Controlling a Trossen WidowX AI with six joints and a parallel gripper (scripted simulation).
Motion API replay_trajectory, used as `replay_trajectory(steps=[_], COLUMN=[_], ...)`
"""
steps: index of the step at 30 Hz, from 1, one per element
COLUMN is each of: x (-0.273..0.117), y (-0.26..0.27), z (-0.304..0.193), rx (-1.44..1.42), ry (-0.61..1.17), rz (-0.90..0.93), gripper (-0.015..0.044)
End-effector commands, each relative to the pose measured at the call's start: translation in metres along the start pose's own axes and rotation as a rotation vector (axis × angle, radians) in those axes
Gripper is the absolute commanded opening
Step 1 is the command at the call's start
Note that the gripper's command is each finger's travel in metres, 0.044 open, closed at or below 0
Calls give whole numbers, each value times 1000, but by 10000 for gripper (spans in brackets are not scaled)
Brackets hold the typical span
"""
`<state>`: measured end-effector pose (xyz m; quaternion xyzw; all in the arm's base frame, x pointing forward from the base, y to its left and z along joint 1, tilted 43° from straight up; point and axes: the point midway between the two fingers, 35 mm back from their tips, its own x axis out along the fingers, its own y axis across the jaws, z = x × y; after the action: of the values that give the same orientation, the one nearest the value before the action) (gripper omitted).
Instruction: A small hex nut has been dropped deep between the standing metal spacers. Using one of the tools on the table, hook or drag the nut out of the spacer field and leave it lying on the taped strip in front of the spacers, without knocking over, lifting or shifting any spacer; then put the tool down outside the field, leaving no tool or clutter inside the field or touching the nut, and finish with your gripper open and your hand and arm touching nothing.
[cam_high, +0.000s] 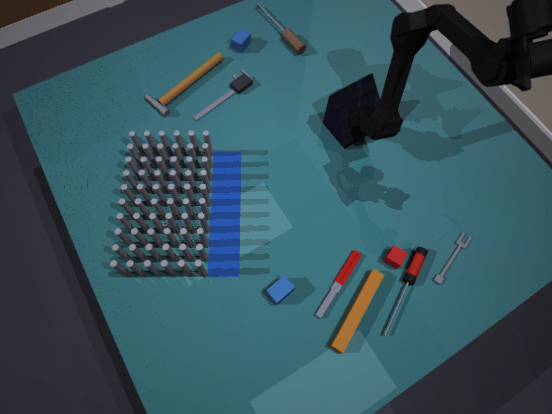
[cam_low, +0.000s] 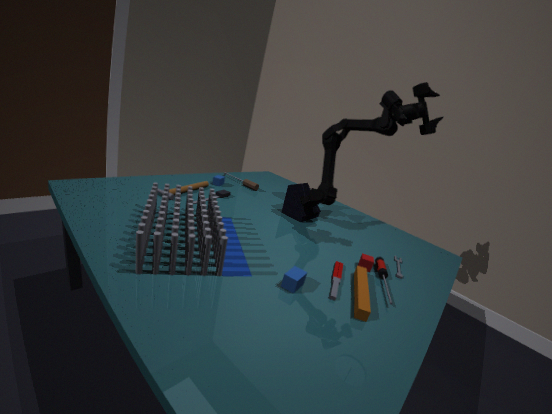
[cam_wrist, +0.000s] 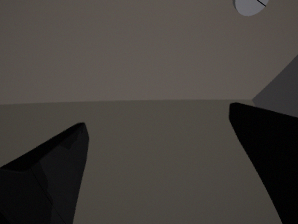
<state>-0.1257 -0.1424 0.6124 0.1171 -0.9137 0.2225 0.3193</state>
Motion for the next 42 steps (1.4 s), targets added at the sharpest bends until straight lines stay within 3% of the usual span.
replay_trajectory(steps=[1, 10, 18, 31, 42], x=[0, -11, -75, -249, -440], y=[2, 111, 199, 271, 267], z=[-2, -89, -173, -262, -276], rx=[5, 236, 419, 579, 591], ry=[5, 303, 656, 1269, 1827], rz=[4, 186, 287, 273, 72], gripper=[426, 440, 440, 440, 440])
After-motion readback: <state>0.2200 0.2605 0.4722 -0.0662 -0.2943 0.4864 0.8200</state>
